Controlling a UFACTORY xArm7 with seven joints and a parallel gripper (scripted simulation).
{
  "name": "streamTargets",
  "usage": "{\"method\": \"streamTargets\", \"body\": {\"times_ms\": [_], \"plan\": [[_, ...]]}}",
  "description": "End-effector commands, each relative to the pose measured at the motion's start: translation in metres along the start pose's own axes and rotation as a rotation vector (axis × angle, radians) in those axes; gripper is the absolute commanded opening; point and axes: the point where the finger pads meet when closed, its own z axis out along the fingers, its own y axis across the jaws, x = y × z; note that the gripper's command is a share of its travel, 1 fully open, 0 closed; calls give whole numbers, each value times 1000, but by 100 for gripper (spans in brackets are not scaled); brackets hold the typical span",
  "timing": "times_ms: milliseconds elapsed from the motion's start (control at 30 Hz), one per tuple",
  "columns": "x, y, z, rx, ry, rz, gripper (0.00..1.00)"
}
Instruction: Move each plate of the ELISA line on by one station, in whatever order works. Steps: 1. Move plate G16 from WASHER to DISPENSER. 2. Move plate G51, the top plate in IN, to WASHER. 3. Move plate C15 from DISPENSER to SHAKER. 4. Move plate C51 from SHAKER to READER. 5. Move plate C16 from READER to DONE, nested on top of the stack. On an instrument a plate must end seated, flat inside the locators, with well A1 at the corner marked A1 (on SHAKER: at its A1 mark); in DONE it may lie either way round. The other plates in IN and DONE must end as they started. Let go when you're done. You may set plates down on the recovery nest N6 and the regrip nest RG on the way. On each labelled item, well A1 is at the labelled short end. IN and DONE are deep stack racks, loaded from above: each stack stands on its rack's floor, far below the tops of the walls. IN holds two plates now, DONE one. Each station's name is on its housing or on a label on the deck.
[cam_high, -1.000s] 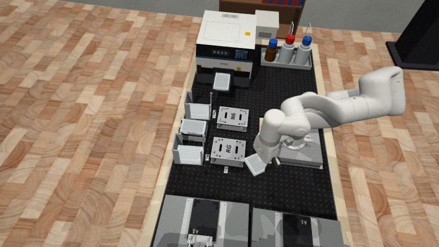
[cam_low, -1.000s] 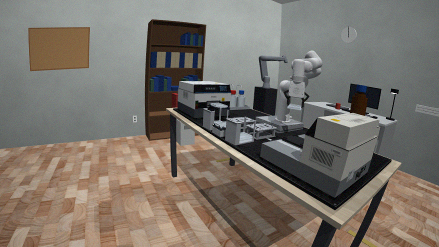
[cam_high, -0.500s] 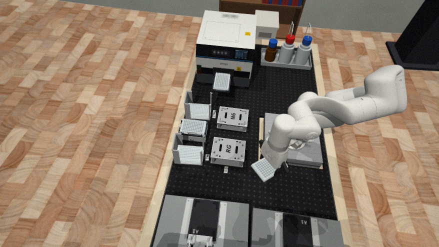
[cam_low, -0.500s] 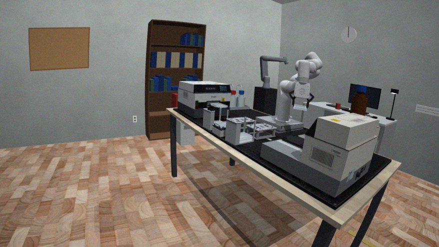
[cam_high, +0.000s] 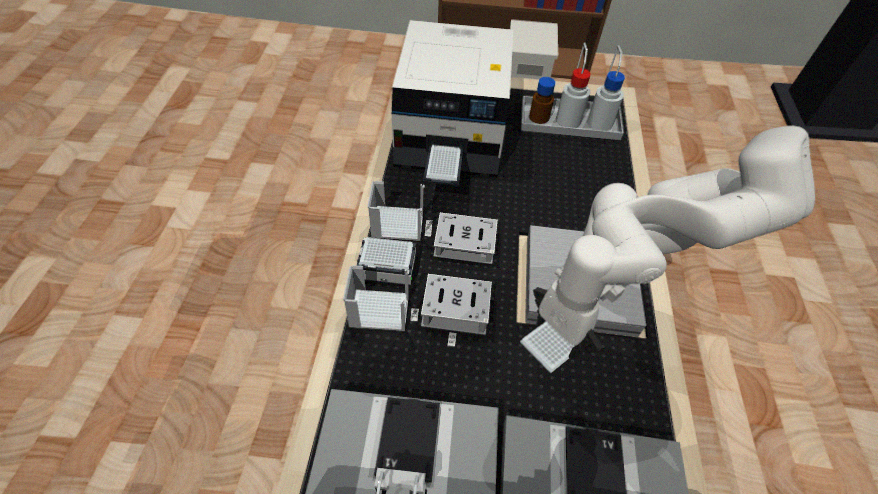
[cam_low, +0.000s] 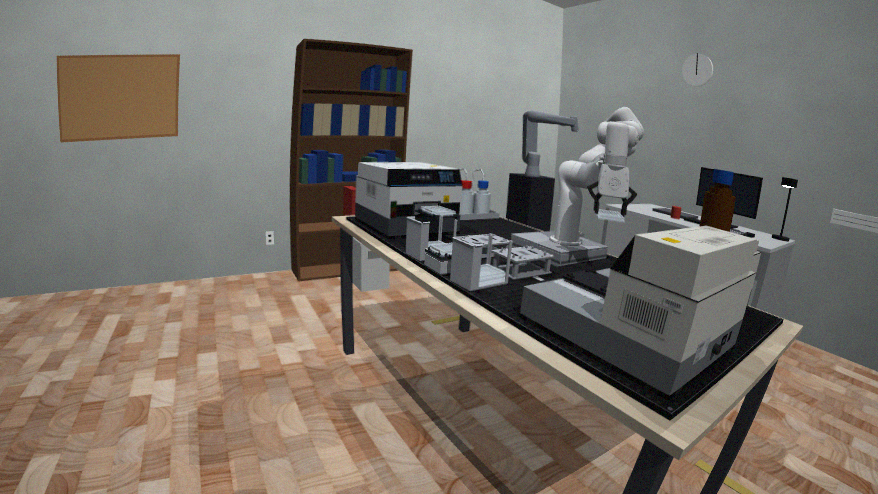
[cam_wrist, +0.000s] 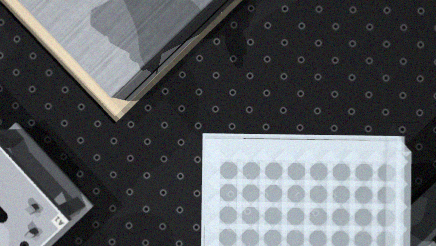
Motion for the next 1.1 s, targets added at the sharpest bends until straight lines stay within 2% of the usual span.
{"method": "streamTargets", "body": {"times_ms": [0, 300, 367, 867, 1067], "plan": [[7, 14, -1, -1, -4, -53, 0], [21, 40, -1, -1, -4, -140, 0], [21, 40, -1, -1, -4, -140, 0], [33, 89, -1, -1, -4, -297, 0], [27, 100, -2, -1, -4, -332, 0]]}}
